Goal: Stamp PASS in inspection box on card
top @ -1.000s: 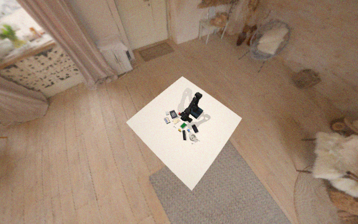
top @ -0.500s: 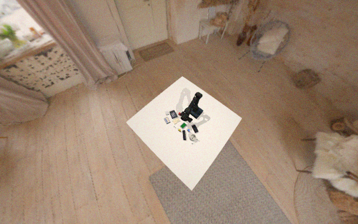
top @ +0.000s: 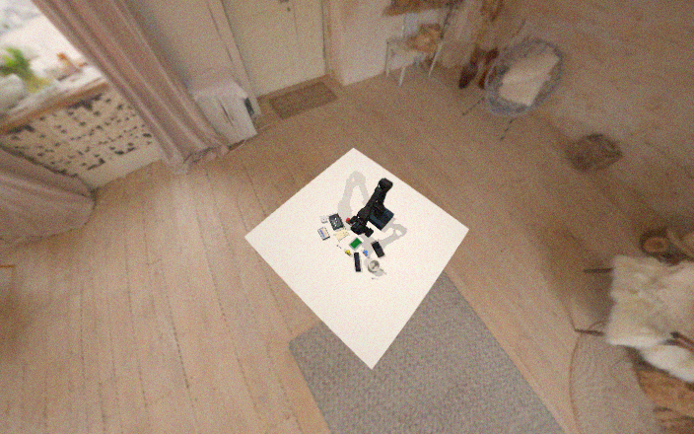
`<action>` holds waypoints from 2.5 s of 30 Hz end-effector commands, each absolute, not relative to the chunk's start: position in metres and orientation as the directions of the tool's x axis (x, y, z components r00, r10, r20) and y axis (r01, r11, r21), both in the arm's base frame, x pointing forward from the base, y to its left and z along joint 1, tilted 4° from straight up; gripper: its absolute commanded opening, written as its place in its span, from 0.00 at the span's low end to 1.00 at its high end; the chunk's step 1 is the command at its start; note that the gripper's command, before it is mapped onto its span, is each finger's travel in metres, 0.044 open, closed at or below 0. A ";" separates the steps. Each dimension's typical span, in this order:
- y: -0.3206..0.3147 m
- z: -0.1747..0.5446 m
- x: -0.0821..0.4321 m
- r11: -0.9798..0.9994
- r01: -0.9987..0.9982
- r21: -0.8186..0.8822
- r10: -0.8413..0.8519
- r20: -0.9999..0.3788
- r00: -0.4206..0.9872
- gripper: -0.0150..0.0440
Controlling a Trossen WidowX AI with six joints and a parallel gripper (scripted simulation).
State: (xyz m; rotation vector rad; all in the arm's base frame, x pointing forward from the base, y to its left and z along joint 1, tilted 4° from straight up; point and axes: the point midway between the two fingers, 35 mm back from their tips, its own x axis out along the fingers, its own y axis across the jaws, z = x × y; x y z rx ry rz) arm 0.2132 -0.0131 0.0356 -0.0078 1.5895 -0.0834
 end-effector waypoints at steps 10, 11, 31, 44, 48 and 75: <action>-0.013 0.043 0.214 0.997 0.050 -0.063 -0.062 -0.998 -0.017 0.25; -0.013 0.044 0.214 0.997 0.050 -0.063 -0.062 -0.998 -0.017 0.25; -0.012 0.054 0.213 0.997 0.050 -0.064 -0.063 -0.998 -0.017 0.25; -0.012 0.060 0.212 0.997 0.050 -0.064 -0.064 -0.998 -0.017 0.25; -0.012 0.062 0.212 0.997 0.050 -0.065 -0.064 -0.998 -0.017 0.25; 0.010 0.068 0.288 0.997 0.051 -0.062 -0.062 -0.998 -0.010 0.25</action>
